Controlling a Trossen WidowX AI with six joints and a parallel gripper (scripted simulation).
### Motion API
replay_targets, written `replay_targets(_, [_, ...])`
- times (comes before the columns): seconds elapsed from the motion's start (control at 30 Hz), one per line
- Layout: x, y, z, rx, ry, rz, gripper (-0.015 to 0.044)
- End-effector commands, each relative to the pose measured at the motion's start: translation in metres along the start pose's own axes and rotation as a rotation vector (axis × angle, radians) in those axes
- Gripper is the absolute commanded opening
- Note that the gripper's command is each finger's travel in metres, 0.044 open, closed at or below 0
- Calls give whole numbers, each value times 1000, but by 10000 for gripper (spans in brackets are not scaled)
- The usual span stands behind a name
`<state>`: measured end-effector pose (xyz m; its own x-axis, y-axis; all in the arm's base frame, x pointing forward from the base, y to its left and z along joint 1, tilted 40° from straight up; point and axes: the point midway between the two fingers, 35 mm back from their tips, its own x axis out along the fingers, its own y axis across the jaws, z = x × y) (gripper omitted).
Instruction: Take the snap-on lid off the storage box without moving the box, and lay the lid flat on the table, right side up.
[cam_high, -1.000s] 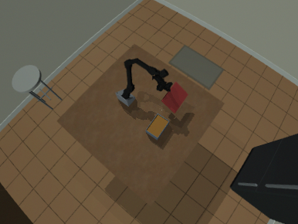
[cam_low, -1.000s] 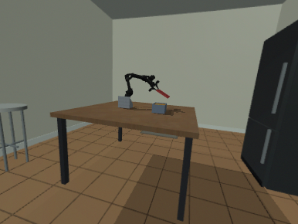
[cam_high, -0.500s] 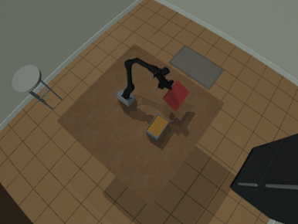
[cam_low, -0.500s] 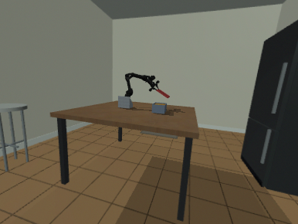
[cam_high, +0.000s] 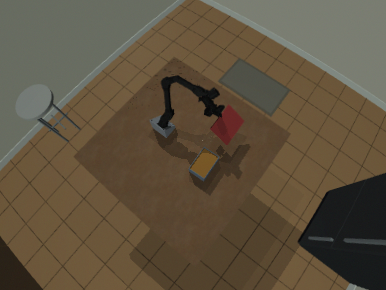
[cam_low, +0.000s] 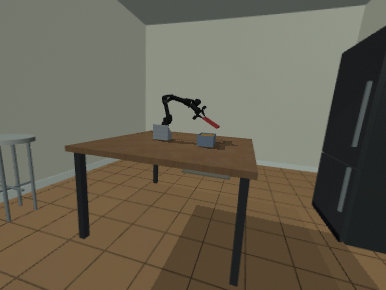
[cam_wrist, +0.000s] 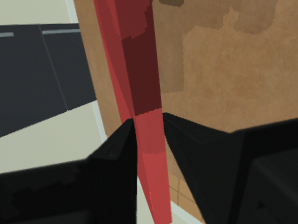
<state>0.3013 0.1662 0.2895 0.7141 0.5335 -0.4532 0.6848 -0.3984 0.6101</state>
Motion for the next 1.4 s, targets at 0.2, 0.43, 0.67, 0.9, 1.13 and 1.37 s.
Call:
replay_targets(0.2, [5, -4, 0, 3, -2, 12, 0])
replay_targets(0.43, [8, -8, 0, 3, -2, 12, 0])
replay_targets(0.67, [12, -12, 0, 3, -2, 12, 0])
replay_targets(0.9, [15, -16, 0, 4, -2, 12, 0])
replay_targets(1.13, [19, -20, 0, 4, -1, 12, 0])
replay_targets(1.37, [23, -25, 0, 4, -1, 12, 0])
